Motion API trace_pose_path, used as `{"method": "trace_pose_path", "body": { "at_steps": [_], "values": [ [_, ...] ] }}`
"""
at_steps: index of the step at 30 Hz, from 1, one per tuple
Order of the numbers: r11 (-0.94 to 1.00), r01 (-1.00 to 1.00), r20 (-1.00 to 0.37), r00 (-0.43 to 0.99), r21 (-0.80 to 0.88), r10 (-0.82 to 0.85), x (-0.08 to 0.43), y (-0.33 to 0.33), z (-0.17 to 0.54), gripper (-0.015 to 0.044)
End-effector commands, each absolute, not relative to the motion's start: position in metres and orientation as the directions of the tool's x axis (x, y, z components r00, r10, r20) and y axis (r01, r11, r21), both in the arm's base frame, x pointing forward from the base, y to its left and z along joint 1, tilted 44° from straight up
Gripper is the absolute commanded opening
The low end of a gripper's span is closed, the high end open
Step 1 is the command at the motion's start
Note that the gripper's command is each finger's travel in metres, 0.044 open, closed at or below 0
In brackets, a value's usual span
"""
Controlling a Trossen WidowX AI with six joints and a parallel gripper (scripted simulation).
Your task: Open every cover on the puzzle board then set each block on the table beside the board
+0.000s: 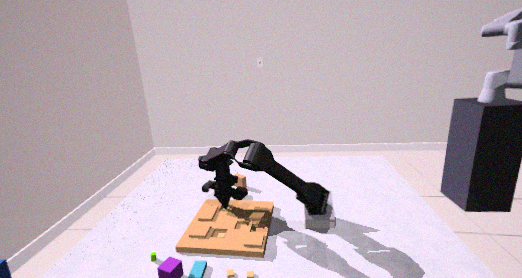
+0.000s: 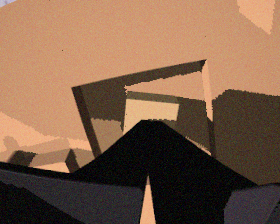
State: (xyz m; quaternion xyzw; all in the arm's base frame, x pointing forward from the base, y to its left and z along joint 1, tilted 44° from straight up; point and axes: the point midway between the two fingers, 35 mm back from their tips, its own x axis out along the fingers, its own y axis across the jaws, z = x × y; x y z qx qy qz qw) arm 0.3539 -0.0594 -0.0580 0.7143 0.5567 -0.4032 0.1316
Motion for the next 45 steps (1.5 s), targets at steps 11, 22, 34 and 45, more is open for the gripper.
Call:
{"method": "trace_pose_path", "body": {
  "at_steps": [11,22,34,45],
  "values": [
    [-0.338,0.905,-0.72,0.053,-0.259,0.692,0.3526,-0.0699,-0.0508,0.0],
    [-0.338,0.905,-0.72,0.053,-0.259,0.692,0.3526,-0.0699,-0.0508,0.0],
    [-0.338,0.905,-0.72,0.053,-0.259,0.692,0.3526,-0.0699,-0.0508,0.0],
    [-0.34,0.904,-0.718,0.056,-0.258,0.694,0.353,-0.0669,-0.0539,0.0]
  ]
}}
